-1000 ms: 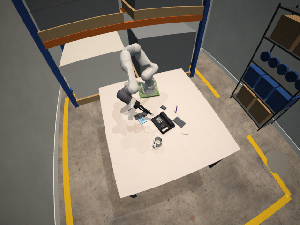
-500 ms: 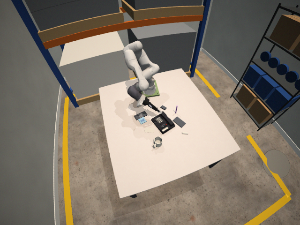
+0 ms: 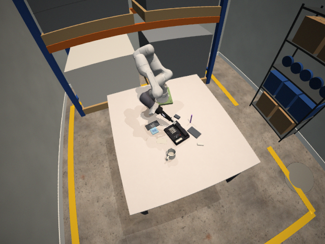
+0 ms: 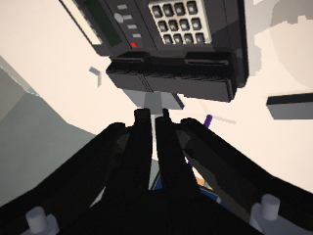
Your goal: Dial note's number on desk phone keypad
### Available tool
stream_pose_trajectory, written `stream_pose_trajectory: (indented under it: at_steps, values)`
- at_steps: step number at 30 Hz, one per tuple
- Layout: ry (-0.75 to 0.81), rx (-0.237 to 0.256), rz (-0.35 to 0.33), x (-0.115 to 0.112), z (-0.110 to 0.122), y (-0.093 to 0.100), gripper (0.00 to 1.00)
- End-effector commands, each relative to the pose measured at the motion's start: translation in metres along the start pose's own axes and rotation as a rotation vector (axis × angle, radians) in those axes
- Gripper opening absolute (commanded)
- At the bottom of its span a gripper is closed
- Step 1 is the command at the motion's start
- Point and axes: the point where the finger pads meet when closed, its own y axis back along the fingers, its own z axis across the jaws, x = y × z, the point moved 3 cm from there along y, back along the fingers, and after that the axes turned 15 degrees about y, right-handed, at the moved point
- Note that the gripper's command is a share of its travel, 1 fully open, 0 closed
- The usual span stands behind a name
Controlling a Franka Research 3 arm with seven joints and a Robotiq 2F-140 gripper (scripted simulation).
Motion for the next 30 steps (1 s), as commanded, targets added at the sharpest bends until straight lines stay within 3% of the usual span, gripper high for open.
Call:
stream_pose_trajectory:
  at_steps: [1,20,30]
  values:
    - [-0.002,0.002,0.007,0.003,0.002,-0.003,0.0]
    - [-0.002,0.002,0.007,0.027,0.036,-0.04,0.0]
    - [-0.002,0.002,0.007,0.032,0.042,-0.047,0.0]
